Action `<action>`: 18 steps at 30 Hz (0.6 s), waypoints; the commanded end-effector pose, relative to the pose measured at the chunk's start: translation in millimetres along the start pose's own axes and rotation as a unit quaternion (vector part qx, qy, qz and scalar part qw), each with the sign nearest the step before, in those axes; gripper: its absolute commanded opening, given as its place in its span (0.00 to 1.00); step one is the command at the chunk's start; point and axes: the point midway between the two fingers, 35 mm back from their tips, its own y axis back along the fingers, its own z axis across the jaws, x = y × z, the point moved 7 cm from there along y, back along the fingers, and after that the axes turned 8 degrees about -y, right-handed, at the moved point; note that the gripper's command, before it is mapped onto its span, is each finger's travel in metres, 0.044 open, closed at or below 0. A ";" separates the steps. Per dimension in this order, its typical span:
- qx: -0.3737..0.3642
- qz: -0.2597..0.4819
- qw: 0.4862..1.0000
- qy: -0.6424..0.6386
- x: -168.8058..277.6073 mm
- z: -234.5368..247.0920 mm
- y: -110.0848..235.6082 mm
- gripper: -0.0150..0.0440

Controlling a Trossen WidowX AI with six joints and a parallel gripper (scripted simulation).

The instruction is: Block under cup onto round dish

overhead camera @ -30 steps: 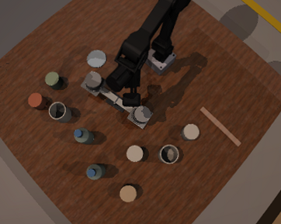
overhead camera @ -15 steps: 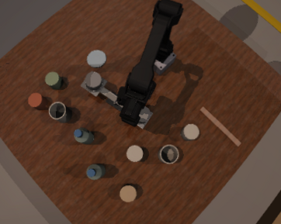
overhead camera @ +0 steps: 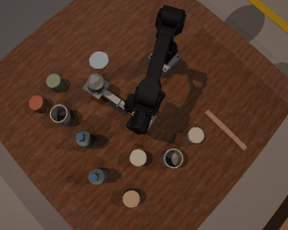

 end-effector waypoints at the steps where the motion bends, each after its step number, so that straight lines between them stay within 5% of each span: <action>1: 0.000 -0.002 1.000 -0.002 0.1 0.2 -4.7 1.00; 18: 0.000 -0.002 1.000 -0.002 0.5 1.5 -32.3 1.00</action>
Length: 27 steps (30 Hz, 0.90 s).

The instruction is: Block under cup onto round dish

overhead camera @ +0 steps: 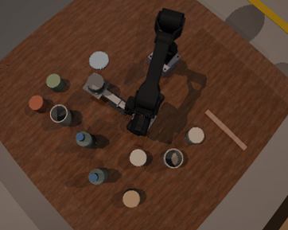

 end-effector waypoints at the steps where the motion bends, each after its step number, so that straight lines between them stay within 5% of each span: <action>1: -0.001 -0.002 1.000 -0.002 -0.3 0.2 -6.2 1.00; 22: 0.000 -0.002 1.000 -0.002 -1.2 -1.6 -37.2 1.00; 27: 0.000 -0.002 1.000 -0.002 -1.2 -1.6 -37.2 0.84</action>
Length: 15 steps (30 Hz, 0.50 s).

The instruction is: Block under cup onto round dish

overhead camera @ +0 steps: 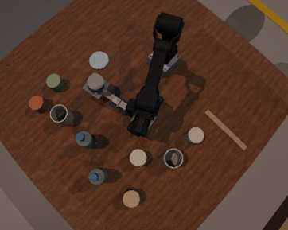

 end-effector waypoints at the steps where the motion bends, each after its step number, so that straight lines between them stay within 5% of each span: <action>1: -0.002 -0.001 1.000 -0.001 -0.3 0.4 -0.6 0.83; 6: -0.002 -0.001 1.000 -0.001 -0.3 0.4 -0.6 0.78; 15: -0.002 -0.001 1.000 -0.001 0.4 1.9 5.9 0.38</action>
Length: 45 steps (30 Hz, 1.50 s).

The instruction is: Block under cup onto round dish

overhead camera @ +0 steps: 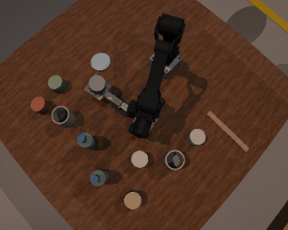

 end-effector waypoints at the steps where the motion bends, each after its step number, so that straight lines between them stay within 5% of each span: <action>1: -0.002 -0.001 1.000 -0.001 0.4 1.7 5.2 0.33; 3: -0.002 -0.001 1.000 -0.001 0.6 2.2 7.6 0.25; 45: -0.003 0.000 1.000 -0.001 3.1 7.6 59.9 0.25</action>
